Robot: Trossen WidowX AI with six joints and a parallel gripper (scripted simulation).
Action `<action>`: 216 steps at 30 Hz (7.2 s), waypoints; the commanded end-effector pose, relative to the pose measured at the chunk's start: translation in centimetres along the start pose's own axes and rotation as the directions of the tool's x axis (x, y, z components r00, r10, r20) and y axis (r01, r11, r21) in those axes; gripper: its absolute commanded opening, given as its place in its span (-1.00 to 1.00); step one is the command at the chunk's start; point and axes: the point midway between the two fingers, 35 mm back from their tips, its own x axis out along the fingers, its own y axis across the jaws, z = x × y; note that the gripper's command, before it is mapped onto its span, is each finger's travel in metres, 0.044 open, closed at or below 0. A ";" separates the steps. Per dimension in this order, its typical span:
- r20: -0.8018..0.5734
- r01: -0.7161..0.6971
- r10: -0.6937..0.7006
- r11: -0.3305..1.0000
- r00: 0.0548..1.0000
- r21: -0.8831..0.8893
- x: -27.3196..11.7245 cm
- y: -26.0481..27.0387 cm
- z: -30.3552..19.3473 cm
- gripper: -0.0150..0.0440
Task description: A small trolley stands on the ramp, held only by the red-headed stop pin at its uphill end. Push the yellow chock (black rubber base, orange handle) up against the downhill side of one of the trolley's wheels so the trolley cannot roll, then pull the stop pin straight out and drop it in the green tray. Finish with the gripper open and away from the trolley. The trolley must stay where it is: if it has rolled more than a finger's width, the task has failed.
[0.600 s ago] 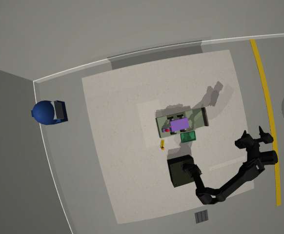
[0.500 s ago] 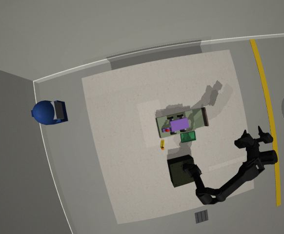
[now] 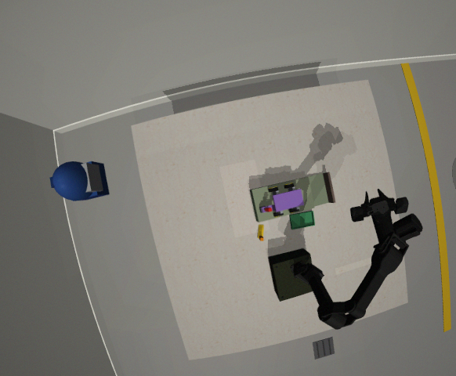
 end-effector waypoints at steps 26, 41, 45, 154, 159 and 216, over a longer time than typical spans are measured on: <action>-0.167 -0.098 0.490 0.470 0.856 0.877 3.9 22.9 3.0 0.15; -0.340 0.286 0.592 0.187 0.731 0.940 1.1 33.5 0.9 0.15; -0.391 0.398 0.596 0.127 0.701 0.909 0.0 35.9 0.0 0.15; -0.640 0.783 0.456 -0.283 0.618 0.554 -2.1 48.5 -13.7 -0.49; -0.641 0.783 0.455 -0.282 0.618 0.555 -3.3 47.6 -12.6 -0.49; -0.641 0.629 0.458 0.204 0.616 0.750 -10.2 42.4 -5.3 -0.49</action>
